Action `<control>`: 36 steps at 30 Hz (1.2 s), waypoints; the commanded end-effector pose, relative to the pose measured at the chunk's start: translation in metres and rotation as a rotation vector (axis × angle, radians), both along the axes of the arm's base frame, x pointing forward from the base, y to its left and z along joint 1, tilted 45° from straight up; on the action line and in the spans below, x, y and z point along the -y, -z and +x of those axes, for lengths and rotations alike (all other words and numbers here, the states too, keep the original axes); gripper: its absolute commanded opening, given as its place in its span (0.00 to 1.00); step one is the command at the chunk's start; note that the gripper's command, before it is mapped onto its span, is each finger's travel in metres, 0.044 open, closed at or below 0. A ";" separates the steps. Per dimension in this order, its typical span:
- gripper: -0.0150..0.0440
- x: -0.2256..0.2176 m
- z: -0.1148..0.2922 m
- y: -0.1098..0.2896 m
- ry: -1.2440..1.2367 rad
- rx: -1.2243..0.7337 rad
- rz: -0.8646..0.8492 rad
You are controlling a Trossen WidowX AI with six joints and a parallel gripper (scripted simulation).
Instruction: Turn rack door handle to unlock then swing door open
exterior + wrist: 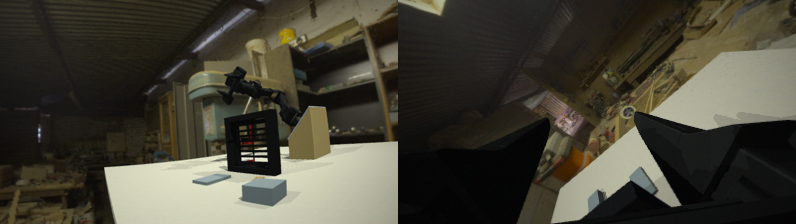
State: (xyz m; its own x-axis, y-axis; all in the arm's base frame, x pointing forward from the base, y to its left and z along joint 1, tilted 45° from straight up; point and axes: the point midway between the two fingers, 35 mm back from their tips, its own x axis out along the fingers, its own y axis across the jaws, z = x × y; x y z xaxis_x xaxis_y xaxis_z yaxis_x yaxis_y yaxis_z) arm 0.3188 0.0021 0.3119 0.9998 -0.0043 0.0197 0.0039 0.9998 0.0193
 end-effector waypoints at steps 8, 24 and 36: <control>0.75 -0.002 0.019 0.031 0.036 -0.198 0.030; 0.75 -0.012 0.040 0.102 0.157 -0.651 0.048; 0.75 -0.012 0.035 0.145 0.286 -0.964 -0.044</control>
State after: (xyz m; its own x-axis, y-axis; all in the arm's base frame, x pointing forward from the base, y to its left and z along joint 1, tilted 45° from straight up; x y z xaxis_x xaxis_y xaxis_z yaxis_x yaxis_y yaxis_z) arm 0.3556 0.0140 0.1776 0.6265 -0.2235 -0.7467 0.2259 0.9690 -0.1004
